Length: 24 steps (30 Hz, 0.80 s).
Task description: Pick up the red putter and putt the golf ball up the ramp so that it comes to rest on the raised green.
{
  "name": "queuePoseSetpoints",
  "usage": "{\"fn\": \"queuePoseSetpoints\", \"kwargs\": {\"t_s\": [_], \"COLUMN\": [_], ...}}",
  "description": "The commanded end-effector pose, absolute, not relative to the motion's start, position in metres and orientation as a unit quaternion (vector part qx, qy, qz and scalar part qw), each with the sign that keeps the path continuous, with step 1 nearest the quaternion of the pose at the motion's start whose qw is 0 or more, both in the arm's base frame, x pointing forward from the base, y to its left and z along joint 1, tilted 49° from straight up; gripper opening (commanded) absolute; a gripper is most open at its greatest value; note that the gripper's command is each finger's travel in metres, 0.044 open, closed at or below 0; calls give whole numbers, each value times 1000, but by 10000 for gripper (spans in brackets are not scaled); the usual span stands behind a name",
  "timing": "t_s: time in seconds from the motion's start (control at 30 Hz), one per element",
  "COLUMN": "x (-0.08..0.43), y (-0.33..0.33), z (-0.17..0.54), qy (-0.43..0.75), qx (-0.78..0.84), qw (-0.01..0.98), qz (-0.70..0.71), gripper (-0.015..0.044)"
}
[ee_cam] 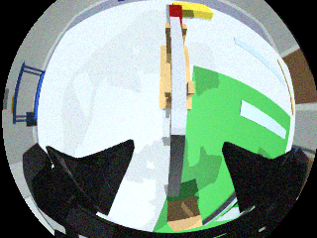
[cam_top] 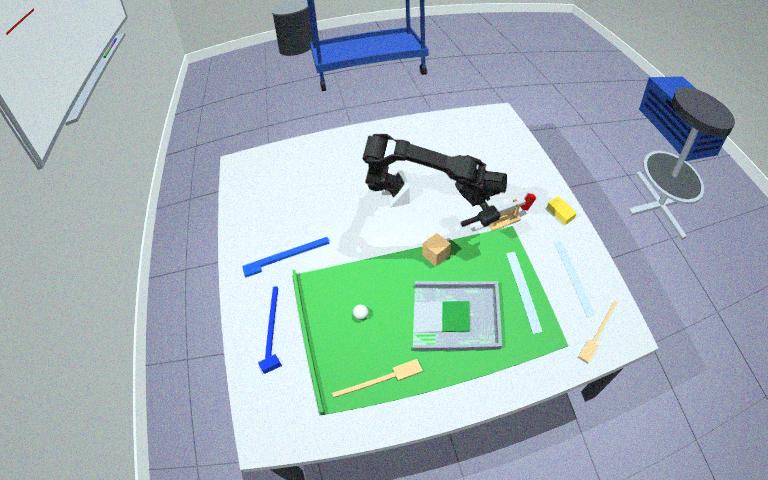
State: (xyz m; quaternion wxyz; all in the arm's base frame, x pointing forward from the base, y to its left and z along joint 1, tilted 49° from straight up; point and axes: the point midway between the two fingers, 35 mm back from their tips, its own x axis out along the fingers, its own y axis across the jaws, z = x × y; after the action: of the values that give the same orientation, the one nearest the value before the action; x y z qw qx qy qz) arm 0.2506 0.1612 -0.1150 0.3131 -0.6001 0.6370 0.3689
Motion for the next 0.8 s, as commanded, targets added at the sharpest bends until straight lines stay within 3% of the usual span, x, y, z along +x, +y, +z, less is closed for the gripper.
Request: {"fn": "queuePoseSetpoints", "kwargs": {"t_s": [0.0,0.77], "x": [248,246], "y": [147,127], "z": [-127,-144], "qy": [640,641], "qx": [-600,-601], "qw": [305,305], "qz": [369,368], "gripper": [440,440]}}
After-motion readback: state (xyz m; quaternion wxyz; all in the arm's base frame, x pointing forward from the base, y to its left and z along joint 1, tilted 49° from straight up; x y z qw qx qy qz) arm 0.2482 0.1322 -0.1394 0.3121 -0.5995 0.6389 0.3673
